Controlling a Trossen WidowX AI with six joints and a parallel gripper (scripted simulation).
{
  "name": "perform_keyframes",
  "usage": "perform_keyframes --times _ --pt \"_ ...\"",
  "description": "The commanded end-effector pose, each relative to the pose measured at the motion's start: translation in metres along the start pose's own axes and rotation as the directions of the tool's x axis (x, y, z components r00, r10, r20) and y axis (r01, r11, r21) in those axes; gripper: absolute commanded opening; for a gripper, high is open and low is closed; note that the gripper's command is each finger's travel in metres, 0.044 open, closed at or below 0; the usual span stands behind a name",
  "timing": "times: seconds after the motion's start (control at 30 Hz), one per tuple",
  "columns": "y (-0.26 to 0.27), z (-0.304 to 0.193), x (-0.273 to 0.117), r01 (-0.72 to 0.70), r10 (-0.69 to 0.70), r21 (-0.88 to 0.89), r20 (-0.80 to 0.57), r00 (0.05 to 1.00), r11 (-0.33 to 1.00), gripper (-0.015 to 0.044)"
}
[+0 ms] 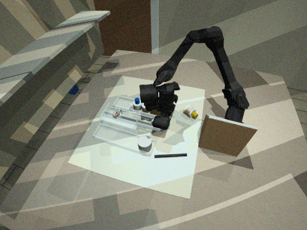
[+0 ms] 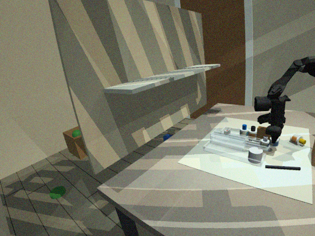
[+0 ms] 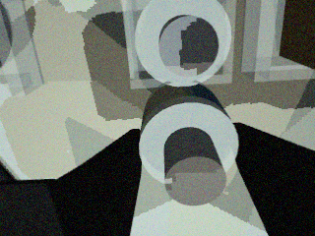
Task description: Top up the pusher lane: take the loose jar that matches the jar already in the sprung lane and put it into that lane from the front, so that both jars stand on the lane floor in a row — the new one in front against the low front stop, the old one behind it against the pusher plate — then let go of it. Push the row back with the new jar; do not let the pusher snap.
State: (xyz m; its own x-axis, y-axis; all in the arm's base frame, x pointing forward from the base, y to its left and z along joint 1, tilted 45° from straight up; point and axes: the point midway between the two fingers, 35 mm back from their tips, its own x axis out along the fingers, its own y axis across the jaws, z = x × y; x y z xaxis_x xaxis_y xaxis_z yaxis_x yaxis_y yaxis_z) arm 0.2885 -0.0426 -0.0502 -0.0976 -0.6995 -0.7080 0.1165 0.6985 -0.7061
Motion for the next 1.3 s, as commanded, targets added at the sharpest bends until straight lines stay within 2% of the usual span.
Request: perform_keyframes --times 0.0,1.27 --pt "0.000 0.006 -0.002 0.000 0.000 0.004 0.011 1.000 1.000 0.0000" --pt "0.000 0.019 -0.002 0.000 0.000 0.005 0.012 1.000 1.000 0.0000"
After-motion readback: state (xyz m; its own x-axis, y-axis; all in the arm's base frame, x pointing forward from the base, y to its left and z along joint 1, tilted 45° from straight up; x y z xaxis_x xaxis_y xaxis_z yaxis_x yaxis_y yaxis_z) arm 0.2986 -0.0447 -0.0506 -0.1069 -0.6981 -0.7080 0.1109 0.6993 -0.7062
